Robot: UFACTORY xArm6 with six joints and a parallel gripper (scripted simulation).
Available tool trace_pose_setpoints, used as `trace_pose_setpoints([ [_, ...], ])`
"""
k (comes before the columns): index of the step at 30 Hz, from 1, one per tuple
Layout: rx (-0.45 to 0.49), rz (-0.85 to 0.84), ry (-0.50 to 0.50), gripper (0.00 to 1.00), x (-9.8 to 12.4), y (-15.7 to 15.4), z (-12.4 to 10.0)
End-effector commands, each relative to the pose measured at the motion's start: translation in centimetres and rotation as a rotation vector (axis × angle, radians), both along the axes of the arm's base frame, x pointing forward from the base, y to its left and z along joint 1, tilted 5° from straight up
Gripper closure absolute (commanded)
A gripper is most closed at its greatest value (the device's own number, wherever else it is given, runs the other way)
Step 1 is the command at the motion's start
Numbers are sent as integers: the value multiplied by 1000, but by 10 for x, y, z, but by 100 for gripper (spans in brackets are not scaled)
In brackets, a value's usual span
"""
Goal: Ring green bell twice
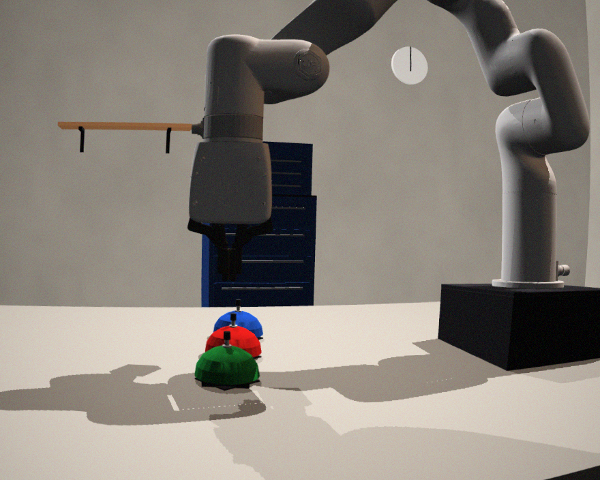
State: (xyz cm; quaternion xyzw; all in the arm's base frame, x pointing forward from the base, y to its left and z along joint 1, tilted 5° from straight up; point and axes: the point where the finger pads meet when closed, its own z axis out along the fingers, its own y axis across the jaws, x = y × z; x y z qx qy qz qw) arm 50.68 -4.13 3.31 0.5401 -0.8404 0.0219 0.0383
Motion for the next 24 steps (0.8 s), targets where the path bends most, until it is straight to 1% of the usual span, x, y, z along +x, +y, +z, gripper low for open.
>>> trace_pose_setpoints([
  [1, 0, 0, -5, 100, 2, 0, 2],
  [24, 0, 0, -4, 100, 2, 0, -3],
])
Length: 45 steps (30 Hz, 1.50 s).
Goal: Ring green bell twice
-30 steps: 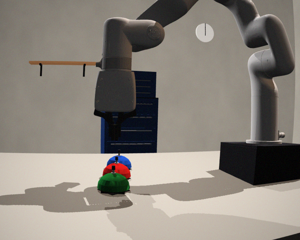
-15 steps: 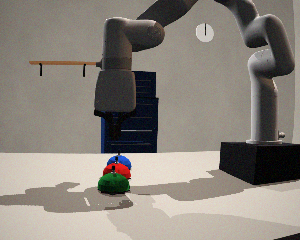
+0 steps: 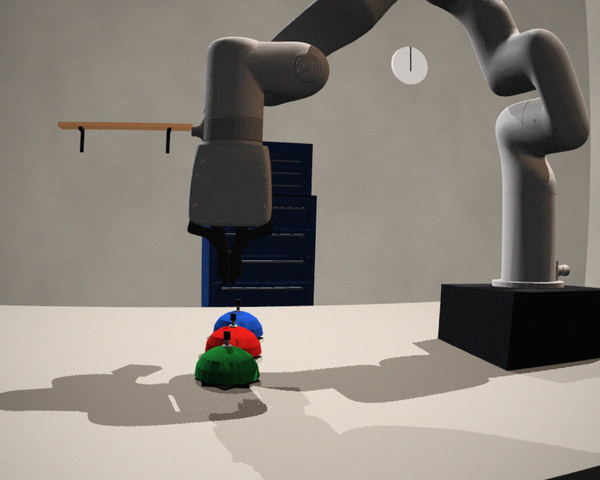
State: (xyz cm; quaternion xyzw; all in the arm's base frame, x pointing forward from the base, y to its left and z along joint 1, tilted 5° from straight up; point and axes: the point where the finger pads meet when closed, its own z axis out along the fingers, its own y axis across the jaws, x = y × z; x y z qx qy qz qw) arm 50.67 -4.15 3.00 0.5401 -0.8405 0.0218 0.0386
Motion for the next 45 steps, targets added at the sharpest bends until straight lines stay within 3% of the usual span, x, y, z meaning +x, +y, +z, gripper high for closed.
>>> trace_pose_setpoints([
  [1, 0, 0, -5, 100, 2, 0, -1],
  [30, 0, 0, -5, 100, 2, -4, -44],
  [45, 0, 0, -5, 100, 2, -5, -55],
])
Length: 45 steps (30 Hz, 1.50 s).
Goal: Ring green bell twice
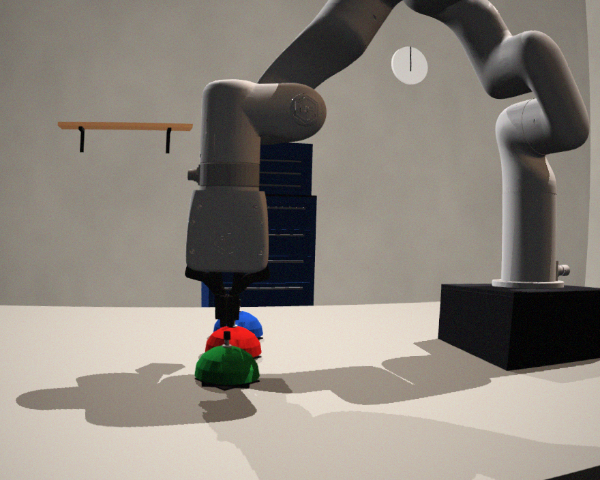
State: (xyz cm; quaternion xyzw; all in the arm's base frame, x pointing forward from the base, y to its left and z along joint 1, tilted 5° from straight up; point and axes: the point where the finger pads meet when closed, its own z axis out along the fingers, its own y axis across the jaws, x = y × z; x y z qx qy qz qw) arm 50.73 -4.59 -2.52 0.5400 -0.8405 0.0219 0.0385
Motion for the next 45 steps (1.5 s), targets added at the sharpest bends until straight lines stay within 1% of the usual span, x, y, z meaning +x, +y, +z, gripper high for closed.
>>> trace_pose_setpoints([
  [1, 0, 0, -5, 100, 2, 0, 1],
  [21, 0, 0, -5, 100, 2, 0, 0],
  [31, 0, 0, -5, 100, 2, -1, -9],
  [45, 0, 0, -5, 100, 2, -1, -10],
])
